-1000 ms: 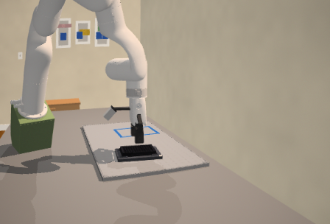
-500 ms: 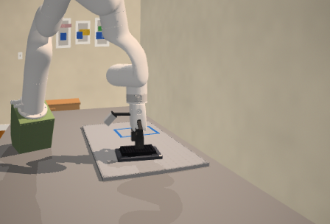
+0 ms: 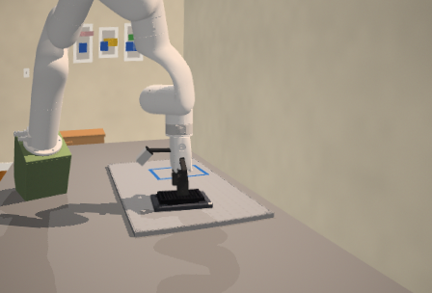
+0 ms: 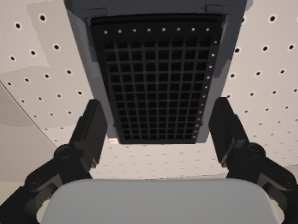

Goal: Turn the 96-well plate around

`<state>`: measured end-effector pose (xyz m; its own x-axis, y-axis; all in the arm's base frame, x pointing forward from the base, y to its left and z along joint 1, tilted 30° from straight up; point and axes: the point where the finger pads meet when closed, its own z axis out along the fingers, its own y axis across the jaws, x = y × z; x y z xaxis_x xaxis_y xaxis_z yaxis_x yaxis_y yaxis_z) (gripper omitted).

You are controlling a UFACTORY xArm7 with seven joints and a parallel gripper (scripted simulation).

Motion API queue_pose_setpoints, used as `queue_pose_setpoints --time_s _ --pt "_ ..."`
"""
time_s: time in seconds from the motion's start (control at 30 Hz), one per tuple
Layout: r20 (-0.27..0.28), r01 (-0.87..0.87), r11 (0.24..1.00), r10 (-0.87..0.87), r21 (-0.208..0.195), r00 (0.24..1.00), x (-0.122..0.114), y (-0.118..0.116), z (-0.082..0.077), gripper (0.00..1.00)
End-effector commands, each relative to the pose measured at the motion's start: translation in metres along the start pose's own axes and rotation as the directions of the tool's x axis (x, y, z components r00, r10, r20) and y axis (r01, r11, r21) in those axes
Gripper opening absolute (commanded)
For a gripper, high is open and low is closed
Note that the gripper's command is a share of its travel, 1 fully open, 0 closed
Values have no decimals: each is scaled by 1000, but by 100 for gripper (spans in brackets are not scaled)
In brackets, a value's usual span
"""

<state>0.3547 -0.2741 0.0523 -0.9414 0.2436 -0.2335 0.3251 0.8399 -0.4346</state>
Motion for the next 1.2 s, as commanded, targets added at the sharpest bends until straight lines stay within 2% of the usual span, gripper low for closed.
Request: queue_pose_setpoints --time_s 0.0,0.9,1.17 --pt "3 0 1000 0 0 1000 -1 0 2 100" --pt "3 0 1000 0 0 1000 -1 0 18 100" --pt "3 0 1000 0 0 1000 -1 0 18 100"
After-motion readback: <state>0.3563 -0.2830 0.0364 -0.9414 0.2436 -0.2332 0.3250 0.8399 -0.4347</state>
